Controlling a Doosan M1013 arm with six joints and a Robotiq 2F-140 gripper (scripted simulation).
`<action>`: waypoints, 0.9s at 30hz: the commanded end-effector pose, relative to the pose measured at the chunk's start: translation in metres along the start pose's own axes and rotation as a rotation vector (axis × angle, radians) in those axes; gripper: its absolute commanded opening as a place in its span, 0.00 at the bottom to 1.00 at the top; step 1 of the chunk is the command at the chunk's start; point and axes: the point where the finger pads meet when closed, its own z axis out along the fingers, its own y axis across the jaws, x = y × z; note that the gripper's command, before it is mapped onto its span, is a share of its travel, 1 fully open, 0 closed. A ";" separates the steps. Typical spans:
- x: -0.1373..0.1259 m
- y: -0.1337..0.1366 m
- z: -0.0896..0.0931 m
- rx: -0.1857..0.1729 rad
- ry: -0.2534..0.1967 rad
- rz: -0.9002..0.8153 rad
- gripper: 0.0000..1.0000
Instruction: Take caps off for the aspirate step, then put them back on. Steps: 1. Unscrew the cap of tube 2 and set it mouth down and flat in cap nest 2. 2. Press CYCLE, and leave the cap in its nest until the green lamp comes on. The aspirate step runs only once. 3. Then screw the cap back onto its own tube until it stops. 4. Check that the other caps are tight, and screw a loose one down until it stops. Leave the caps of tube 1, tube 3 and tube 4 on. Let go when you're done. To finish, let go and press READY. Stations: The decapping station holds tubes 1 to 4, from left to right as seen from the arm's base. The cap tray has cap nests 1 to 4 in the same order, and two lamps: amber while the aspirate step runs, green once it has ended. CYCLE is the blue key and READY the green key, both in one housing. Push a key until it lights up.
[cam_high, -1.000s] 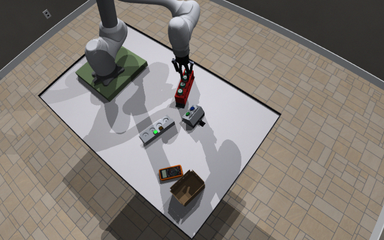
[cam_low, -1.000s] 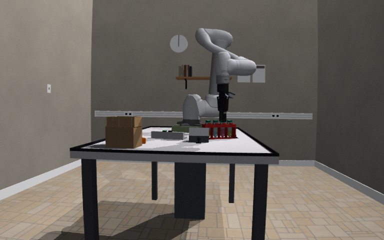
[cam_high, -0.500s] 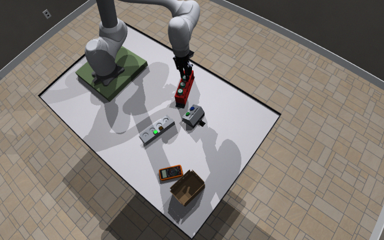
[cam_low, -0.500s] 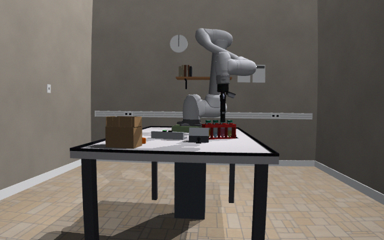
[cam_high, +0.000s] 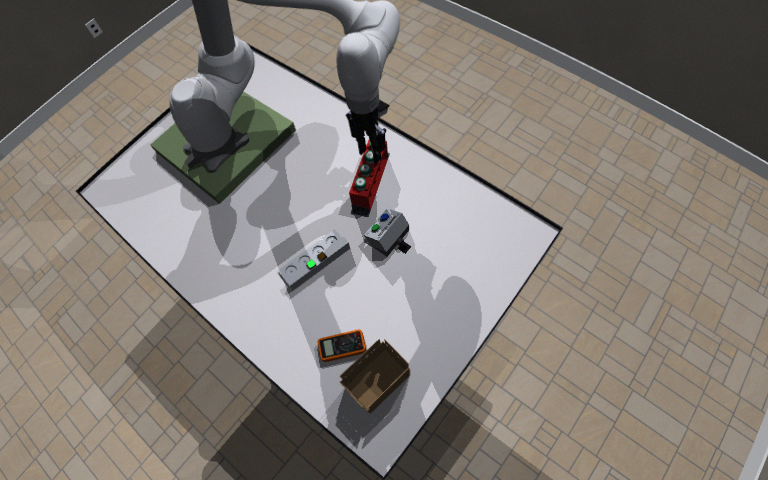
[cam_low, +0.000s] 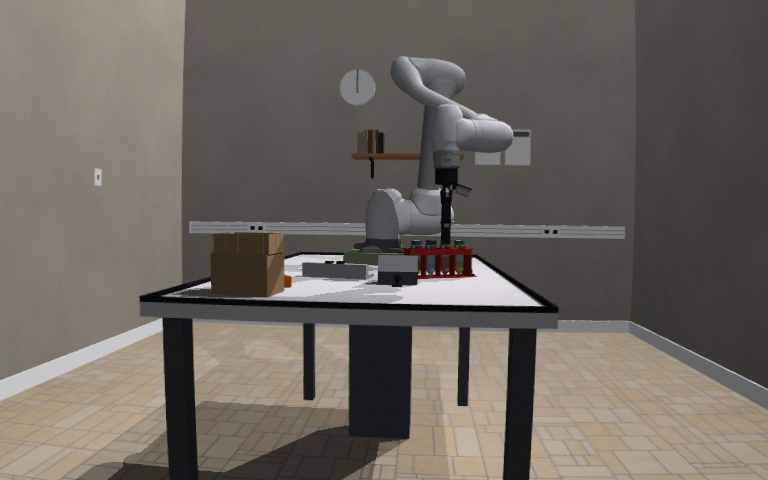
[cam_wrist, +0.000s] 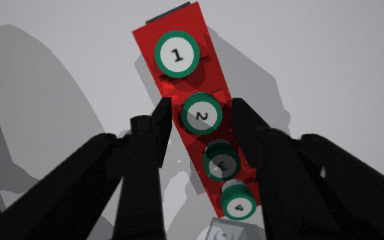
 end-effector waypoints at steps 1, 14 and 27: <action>0.000 0.000 -0.002 -0.001 0.001 -0.080 0.41; 0.000 0.000 -0.002 -0.001 0.000 -0.520 0.41; 0.000 0.000 -0.002 -0.001 0.000 -0.785 0.41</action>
